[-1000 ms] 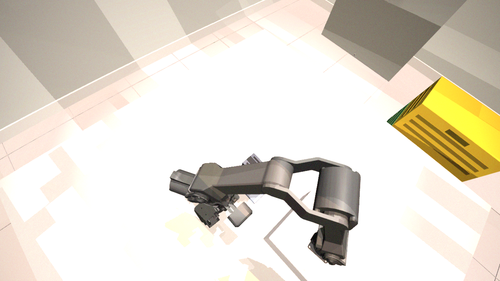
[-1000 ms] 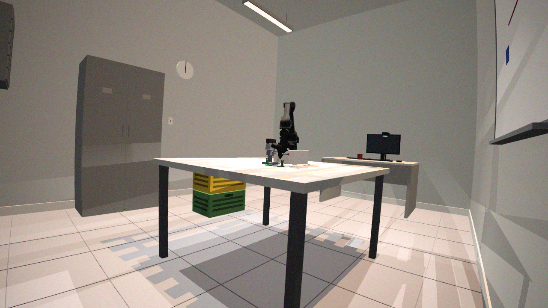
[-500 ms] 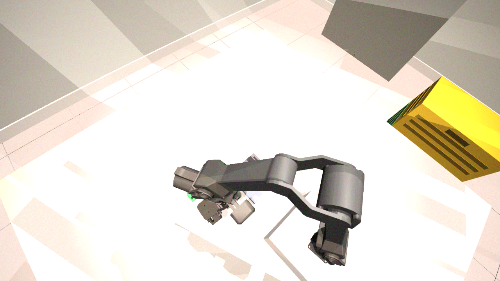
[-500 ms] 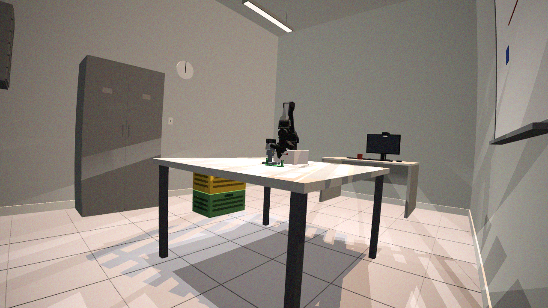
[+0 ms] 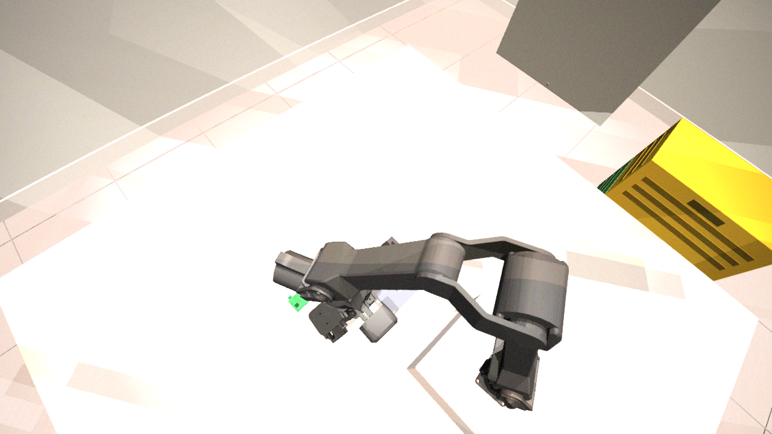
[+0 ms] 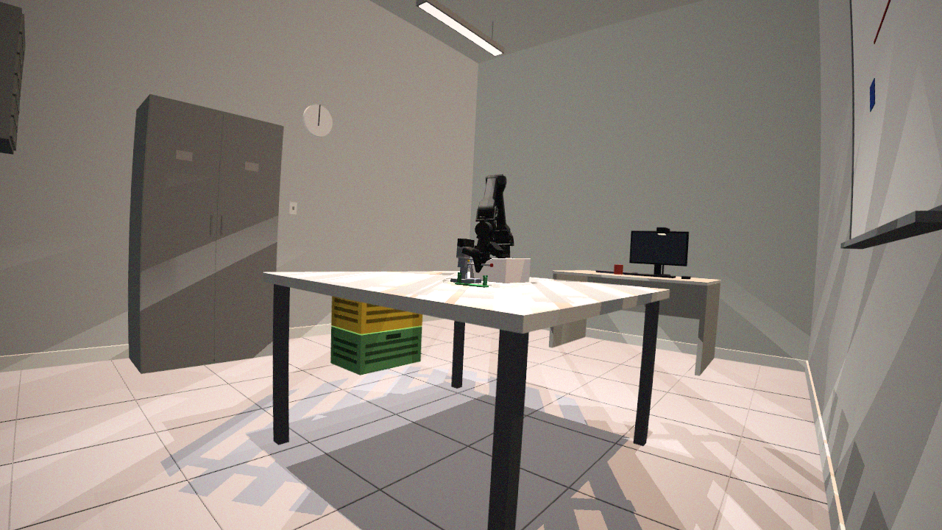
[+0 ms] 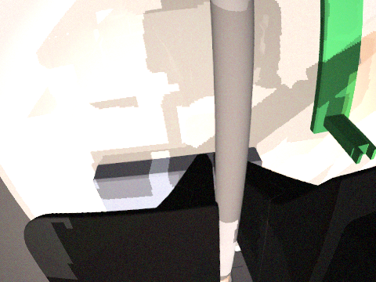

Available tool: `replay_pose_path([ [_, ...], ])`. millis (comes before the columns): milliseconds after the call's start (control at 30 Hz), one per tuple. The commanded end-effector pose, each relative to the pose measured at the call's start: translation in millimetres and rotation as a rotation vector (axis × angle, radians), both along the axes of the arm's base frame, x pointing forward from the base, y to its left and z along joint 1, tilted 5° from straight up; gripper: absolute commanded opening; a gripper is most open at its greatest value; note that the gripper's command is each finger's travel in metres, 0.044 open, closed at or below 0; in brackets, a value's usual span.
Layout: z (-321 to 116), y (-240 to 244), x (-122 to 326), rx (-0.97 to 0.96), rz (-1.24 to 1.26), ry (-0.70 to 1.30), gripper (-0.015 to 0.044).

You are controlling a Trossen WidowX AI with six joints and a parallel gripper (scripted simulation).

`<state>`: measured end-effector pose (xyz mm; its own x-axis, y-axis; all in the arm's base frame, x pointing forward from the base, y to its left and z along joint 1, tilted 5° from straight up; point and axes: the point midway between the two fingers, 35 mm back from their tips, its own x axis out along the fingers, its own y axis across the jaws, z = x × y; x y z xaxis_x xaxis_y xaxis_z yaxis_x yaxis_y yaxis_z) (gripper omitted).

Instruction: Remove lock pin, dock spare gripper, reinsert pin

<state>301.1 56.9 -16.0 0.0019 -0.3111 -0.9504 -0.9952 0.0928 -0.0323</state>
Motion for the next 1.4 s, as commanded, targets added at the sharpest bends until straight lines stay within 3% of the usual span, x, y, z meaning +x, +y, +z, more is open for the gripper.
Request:
replay_pose_path([
  [0, 0.6, -3.5, 0.1, -0.002, 0.006, 0.0, 0.0],
  [1300, 1.9, -27.3, -2.1, -0.001, 0.006, 0.016, 0.0],
  [1367, 1.5, -25.6, -2.7, 0.003, -0.001, 0.018, 0.0053],
])
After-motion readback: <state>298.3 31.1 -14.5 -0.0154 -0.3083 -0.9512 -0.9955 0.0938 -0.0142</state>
